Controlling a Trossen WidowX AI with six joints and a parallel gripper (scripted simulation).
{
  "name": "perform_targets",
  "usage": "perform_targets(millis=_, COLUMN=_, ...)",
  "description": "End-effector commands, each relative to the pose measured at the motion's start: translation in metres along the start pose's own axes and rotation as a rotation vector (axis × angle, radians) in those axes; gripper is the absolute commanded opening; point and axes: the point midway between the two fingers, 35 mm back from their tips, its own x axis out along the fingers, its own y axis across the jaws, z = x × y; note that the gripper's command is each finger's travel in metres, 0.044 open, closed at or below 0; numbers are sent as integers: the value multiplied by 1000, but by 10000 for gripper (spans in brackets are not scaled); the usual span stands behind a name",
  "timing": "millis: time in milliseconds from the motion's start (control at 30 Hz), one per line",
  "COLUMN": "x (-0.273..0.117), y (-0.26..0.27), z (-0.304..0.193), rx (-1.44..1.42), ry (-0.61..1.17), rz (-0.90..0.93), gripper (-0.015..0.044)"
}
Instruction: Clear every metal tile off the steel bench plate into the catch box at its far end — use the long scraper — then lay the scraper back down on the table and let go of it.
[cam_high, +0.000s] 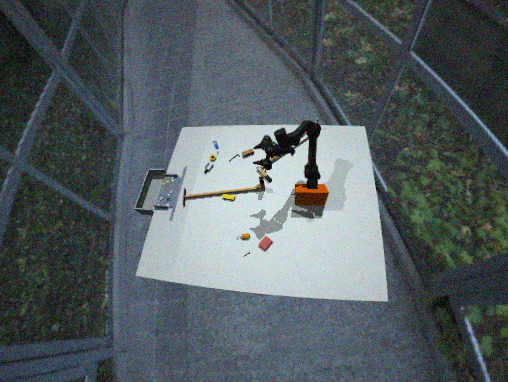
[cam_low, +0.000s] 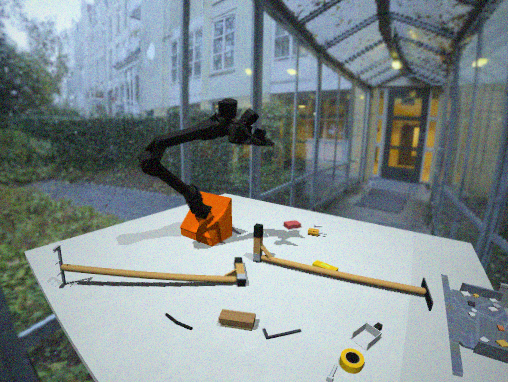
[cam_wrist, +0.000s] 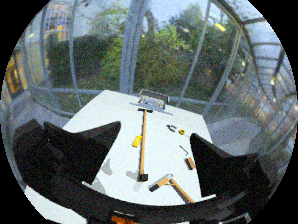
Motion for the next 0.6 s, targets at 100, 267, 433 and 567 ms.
perform_targets(millis=100, x=-20, y=-5, z=-8, rx=10, ry=-42, rz=-2, gripper=440)
perform_targets(millis=267, x=-34, y=-8, z=-15, rx=25, ry=-74, rz=-2, gripper=440)
perform_targets(millis=433, x=-46, y=-12, z=-23, rx=41, ry=-104, rz=0, gripper=440)
perform_targets(millis=567, x=-56, y=-15, z=-30, rx=55, ry=-128, rz=2, gripper=440)
